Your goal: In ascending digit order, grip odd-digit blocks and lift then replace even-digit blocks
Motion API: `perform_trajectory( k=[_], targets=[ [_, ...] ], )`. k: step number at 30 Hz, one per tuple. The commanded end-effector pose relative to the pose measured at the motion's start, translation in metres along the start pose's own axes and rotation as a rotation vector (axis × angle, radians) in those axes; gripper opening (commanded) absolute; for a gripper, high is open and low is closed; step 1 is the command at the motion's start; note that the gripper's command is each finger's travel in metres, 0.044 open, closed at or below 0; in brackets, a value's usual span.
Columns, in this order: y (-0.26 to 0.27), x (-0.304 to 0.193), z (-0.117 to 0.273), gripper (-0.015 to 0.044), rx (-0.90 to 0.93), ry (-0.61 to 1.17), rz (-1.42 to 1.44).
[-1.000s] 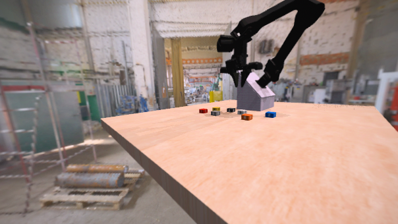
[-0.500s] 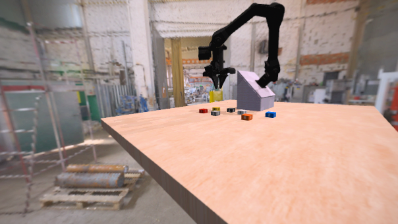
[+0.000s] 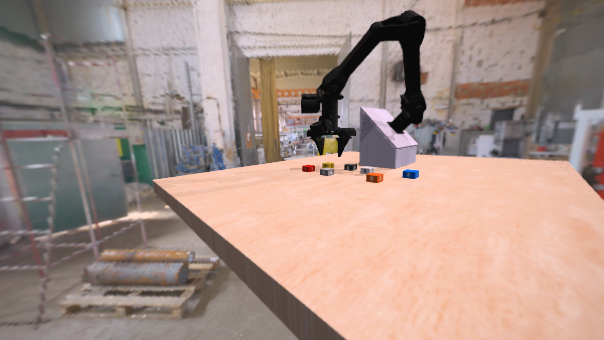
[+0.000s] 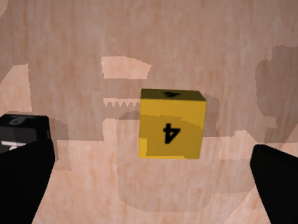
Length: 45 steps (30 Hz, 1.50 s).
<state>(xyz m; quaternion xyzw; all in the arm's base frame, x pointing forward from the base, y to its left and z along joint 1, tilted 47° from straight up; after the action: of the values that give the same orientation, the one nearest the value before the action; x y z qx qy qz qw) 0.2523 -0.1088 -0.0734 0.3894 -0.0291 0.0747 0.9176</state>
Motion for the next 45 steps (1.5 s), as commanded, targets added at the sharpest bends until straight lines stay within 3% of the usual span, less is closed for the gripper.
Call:
perform_trajectory(
  k=[1, 22, 33, 45],
  targets=[
    [0.001, 0.0, -0.006, 0.04, 0.005, 0.0, -0.005],
    [0.002, -0.001, -0.037, 0.04, 0.008, -0.001, -0.005],
    [0.002, -0.001, -0.037, 0.012, 0.008, -0.001, -0.005],
    [0.002, -0.001, -0.037, 0.012, 0.008, -0.001, -0.005]
  ],
)
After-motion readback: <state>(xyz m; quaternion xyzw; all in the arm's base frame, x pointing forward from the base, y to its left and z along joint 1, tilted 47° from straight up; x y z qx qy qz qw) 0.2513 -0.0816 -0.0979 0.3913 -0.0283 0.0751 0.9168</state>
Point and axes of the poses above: the point midway between the two fingers, 35 mm back from their tips, its own z axis back along the fingers, its own y axis across the jaws, x = y × z, the point moved 9 cm from there along z, back along the fingers, and after that the axes turned 8 degrees about z, right-handed, at the moved point
